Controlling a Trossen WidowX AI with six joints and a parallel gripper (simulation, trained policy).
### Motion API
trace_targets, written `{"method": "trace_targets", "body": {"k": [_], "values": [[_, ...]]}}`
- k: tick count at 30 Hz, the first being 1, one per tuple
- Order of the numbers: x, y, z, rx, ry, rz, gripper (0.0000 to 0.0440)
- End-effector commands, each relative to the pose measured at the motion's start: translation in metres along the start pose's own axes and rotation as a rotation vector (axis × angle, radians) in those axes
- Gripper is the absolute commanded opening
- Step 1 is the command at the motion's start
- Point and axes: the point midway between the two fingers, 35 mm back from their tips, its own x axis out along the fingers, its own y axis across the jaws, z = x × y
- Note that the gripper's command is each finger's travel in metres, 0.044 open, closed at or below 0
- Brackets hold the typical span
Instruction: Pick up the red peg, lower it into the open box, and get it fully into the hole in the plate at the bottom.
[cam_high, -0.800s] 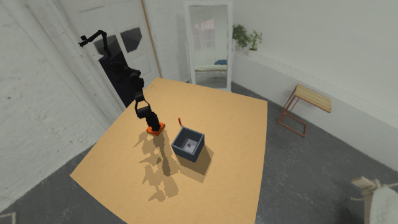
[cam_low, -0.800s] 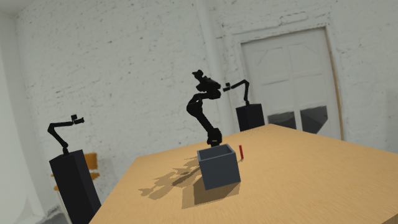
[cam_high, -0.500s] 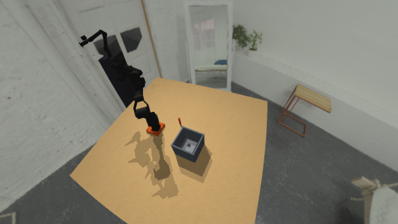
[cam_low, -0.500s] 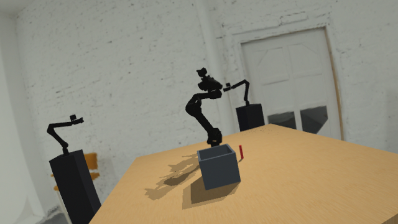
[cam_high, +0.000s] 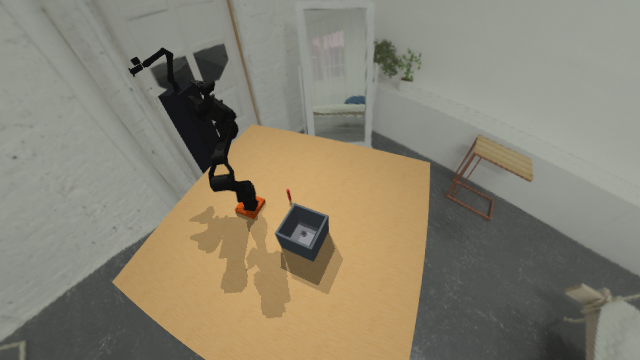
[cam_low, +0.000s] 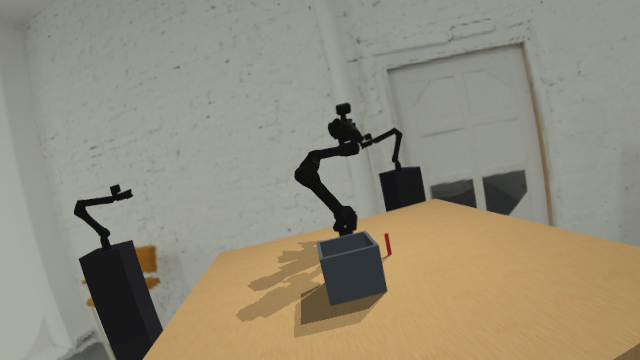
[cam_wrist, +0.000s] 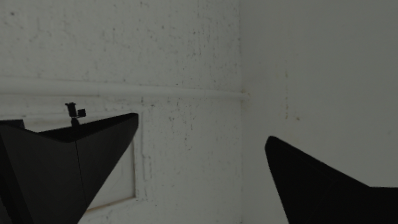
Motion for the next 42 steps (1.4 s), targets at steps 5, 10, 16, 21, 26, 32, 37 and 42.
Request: {"method": "trace_targets", "body": {"k": [5,10,16,21,26,32,37,42], "values": [[-0.013,-0.003,-0.047,0.195,0.216,0.005,0.0440],[-0.025,-0.005,-0.074,0.308,0.348,-0.011,0.0440],[-0.045,-0.007,-0.105,0.438,0.508,-0.053,0.0440],[-0.065,-0.010,-0.130,0.542,0.639,-0.105,0.0440],[-0.089,-0.012,-0.152,0.641,0.767,-0.173,0.0440],[-0.121,-0.015,-0.175,0.752,0.916,-0.272,0.0440],[-0.151,-0.016,-0.191,0.838,1.037,-0.368,0.0440],[-0.183,-0.016,-0.204,0.919,1.153,-0.476,0.0440]]}}
